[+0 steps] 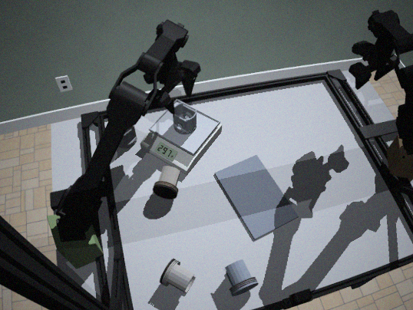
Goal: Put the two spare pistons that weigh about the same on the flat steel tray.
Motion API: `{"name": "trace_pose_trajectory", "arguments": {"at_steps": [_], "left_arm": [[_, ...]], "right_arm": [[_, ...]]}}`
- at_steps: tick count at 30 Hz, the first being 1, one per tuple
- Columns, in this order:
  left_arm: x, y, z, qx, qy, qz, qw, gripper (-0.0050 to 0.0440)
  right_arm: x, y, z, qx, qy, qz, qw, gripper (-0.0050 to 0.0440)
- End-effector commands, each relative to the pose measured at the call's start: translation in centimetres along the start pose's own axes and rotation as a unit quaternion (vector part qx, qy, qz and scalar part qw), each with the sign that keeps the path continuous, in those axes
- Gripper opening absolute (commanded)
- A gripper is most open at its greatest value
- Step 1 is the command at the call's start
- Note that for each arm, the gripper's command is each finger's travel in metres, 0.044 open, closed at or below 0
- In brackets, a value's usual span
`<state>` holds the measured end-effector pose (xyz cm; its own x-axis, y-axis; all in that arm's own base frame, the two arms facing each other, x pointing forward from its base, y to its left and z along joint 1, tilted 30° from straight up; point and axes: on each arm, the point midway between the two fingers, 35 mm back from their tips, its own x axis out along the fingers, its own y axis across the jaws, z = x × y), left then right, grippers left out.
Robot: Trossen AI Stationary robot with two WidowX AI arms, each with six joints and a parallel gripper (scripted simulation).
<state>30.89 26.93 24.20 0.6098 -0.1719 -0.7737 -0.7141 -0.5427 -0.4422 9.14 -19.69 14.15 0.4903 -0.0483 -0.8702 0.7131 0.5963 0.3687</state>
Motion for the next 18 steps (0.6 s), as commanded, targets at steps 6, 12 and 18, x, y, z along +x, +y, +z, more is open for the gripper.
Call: {"name": "trace_pose_trajectory", "arguments": {"at_steps": [6,12,18], "left_arm": [[1.3,0.1,0.0,-0.001,0.000,0.002,1.000,0.0378],[2.3,0.1,0.0,-0.001,0.000,0.002,1.000,0.0378],[3.0,0.1,0.0,-0.001,0.000,0.002,1.000,0.0378]], "right_arm": [[0.0,0.1,0.0,-0.002,-0.001,0.002,1.000,0.0440],[0.0,0.1,0.0,-0.002,-0.001,0.002,1.000,0.0440],[0.0,0.1,0.0,-0.002,-0.001,0.002,1.000,0.0440]]}}
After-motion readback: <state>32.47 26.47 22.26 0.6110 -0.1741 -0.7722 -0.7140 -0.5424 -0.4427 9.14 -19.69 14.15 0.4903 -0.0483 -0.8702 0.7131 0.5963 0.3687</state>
